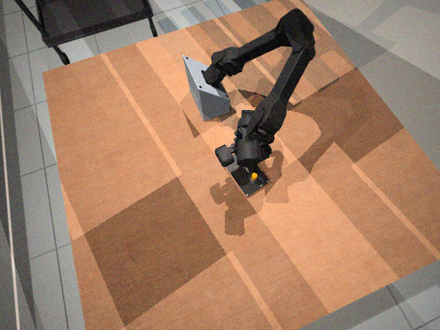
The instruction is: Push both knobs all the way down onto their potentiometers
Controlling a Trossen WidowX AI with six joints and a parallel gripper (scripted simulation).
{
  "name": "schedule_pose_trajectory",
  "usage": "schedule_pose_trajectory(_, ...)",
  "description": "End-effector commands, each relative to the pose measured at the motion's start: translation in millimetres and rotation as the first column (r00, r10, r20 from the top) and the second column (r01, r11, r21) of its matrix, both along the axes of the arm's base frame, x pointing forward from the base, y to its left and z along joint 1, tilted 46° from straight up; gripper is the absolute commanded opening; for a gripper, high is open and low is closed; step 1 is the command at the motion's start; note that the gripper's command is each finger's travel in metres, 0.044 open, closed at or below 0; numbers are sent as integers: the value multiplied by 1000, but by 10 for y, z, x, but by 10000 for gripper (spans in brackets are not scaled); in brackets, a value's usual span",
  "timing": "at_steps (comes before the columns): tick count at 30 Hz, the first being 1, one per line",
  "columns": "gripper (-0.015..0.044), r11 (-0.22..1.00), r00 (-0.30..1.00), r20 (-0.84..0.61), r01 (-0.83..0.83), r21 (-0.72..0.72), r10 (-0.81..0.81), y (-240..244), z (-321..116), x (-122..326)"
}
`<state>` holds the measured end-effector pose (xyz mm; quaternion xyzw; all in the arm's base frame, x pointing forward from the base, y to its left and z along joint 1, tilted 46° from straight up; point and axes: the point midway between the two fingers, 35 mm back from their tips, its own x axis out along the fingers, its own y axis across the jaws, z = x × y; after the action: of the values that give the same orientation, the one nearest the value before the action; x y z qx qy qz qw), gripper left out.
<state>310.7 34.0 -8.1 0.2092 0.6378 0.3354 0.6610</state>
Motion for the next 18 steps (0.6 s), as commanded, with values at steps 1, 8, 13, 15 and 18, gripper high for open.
schedule_pose_trajectory(1,0,1000,1000,1,3,2,-3,3,0,5)
schedule_pose_trajectory(8,0,1000,1000,1,3,2,-3,1,2,5)
schedule_pose_trajectory(13,0,1000,1000,1,3,2,-3,1,2,5)
schedule_pose_trajectory(15,0,1000,1000,1,3,2,-3,3,0,5)
schedule_pose_trajectory(18,0,1000,1000,1,3,3,-3,17,-13,4)
